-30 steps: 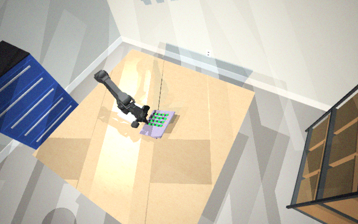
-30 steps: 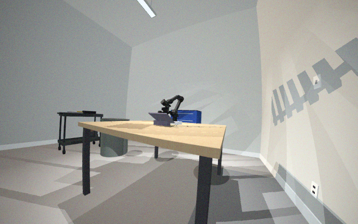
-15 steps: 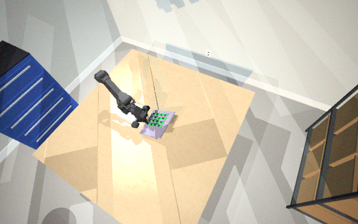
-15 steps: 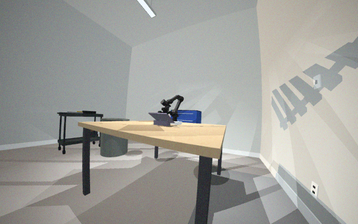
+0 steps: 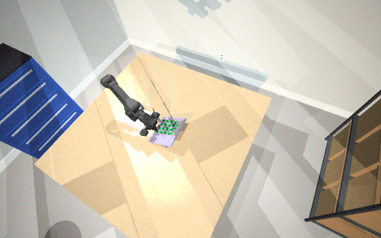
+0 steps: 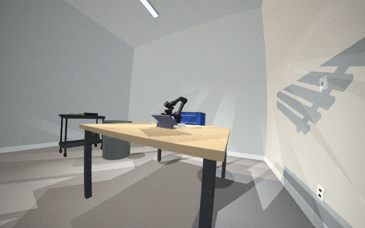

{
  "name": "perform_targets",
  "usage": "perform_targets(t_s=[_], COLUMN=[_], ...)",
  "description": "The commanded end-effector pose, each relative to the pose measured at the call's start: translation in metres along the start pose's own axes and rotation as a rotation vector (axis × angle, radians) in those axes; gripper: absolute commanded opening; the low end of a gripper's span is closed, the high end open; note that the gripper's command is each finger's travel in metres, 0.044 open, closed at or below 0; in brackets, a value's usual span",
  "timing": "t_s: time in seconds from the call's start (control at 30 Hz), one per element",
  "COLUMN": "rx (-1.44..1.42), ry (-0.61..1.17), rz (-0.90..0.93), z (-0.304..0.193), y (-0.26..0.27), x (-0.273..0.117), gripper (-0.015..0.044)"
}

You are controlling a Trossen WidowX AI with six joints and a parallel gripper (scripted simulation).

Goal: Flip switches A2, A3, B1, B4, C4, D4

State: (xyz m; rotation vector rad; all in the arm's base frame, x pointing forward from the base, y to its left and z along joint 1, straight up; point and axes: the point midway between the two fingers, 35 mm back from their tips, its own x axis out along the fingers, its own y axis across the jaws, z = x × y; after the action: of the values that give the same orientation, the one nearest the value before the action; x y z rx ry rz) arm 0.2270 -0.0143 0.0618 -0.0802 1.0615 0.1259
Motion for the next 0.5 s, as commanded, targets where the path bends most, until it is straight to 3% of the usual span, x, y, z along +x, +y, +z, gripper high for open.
perform_targets(t_s=[0.0, 0.47], rx=[0.003, 0.0], ry=[-0.001, 0.003], rz=[-0.005, -0.001], z=[0.0, 0.002], y=[-0.001, -0.001], x=[0.001, -0.008], gripper=[0.0, 0.0])
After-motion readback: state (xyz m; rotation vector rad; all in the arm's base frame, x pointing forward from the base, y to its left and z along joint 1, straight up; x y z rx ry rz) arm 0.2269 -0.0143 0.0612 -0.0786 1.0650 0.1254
